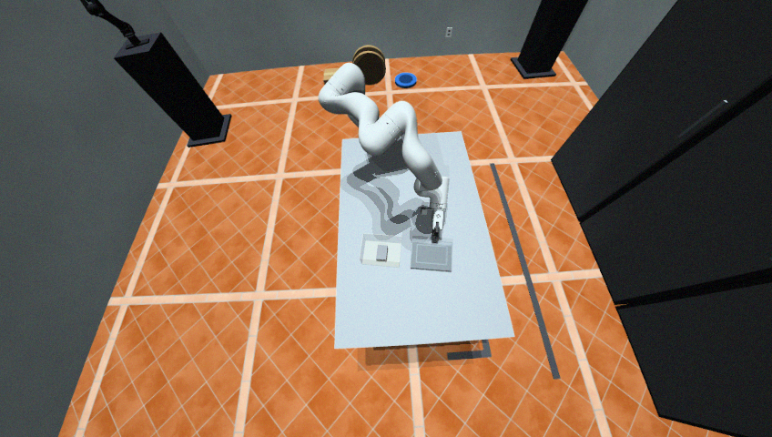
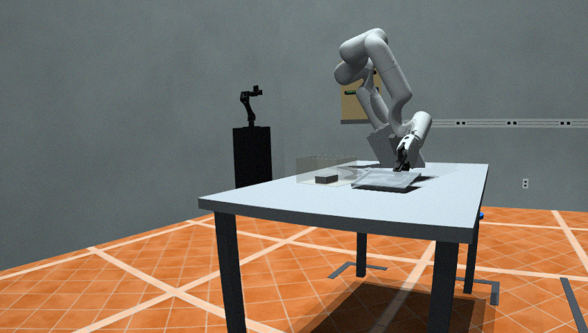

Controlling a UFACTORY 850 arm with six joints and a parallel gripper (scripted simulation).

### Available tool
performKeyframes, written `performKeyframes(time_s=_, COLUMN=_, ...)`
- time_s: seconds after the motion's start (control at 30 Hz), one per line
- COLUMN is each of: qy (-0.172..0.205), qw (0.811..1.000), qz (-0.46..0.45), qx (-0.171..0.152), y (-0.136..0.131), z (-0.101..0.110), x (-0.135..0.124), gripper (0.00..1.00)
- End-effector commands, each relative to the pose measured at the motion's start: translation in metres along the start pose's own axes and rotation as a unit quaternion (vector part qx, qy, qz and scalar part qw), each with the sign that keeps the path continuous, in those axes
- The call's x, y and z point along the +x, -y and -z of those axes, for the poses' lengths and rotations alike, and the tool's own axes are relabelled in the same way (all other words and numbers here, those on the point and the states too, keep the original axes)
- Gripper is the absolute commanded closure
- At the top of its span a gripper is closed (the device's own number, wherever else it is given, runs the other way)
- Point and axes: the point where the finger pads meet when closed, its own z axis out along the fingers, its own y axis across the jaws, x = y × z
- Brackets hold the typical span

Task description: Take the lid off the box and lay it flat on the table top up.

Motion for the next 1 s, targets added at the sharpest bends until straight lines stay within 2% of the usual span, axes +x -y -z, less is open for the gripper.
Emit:
performKeyframes(time_s=0.0, qy=0.0, qw=1.0, qz=0.0, qx=0.025, y=-0.002, z=-0.001, x=0.0, gripper=1.0)
performKeyframes(time_s=0.13, qy=0.0, qw=1.0, qz=0.0, qx=0.026, y=-0.009, z=-0.003, x=0.0, gripper=1.0)
performKeyframes(time_s=0.27, qy=0.0, qw=0.999, qz=0.0, qx=0.047, y=-0.012, z=-0.004, x=0.0, gripper=1.0)
performKeyframes(time_s=0.7, qy=0.0, qw=0.999, qz=0.0, qx=0.047, y=-0.016, z=-0.005, x=0.0, gripper=1.0)
performKeyframes(time_s=0.73, qy=0.0, qw=0.999, qz=0.0, qx=0.047, y=-0.016, z=-0.005, x=0.0, gripper=0.72)
performKeyframes(time_s=0.97, qy=0.0, qw=0.999, qz=0.0, qx=0.047, y=-0.014, z=-0.005, x=0.0, gripper=0.72)
